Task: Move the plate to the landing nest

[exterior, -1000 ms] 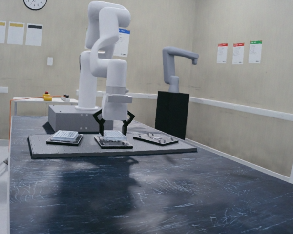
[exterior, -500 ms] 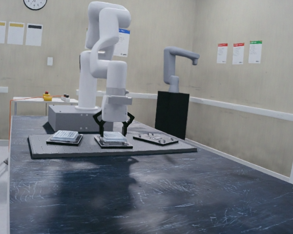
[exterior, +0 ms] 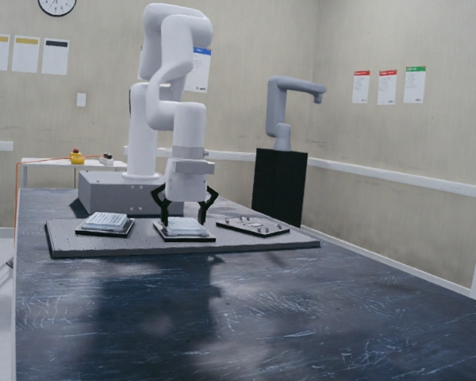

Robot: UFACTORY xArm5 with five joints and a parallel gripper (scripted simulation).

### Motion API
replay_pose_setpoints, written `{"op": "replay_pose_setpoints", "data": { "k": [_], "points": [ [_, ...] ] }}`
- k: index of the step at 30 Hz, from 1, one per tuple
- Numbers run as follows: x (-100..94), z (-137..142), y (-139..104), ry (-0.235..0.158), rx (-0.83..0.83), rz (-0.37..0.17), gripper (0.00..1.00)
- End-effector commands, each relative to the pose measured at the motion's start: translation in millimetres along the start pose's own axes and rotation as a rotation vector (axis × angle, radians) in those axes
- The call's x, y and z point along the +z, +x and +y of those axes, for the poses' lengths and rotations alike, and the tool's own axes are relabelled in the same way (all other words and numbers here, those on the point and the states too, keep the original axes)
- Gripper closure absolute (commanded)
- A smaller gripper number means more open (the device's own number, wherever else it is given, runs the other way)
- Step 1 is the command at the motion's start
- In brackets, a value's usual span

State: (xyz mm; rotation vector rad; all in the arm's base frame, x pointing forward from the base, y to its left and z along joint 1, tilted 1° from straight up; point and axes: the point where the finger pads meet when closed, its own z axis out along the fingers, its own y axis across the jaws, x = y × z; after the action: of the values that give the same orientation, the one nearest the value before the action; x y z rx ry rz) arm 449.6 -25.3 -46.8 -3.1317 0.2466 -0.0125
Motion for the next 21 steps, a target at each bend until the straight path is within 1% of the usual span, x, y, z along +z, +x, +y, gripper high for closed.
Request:
{"op": "replay_pose_setpoints", "data": {
  "k": [1,14,15,21],
  "points": [
    [-0.7,-0.2,1.4,-0.006,0.000,0.004,1.00],
    [-0.7,-0.2,1.4,-0.006,0.000,0.004,1.00],
    [0.0,-0.2,1.4,-0.006,0.000,0.004,0.00],
    [0.0,-0.2,1.4,-0.006,0.000,0.004,0.00]
  ]
}}
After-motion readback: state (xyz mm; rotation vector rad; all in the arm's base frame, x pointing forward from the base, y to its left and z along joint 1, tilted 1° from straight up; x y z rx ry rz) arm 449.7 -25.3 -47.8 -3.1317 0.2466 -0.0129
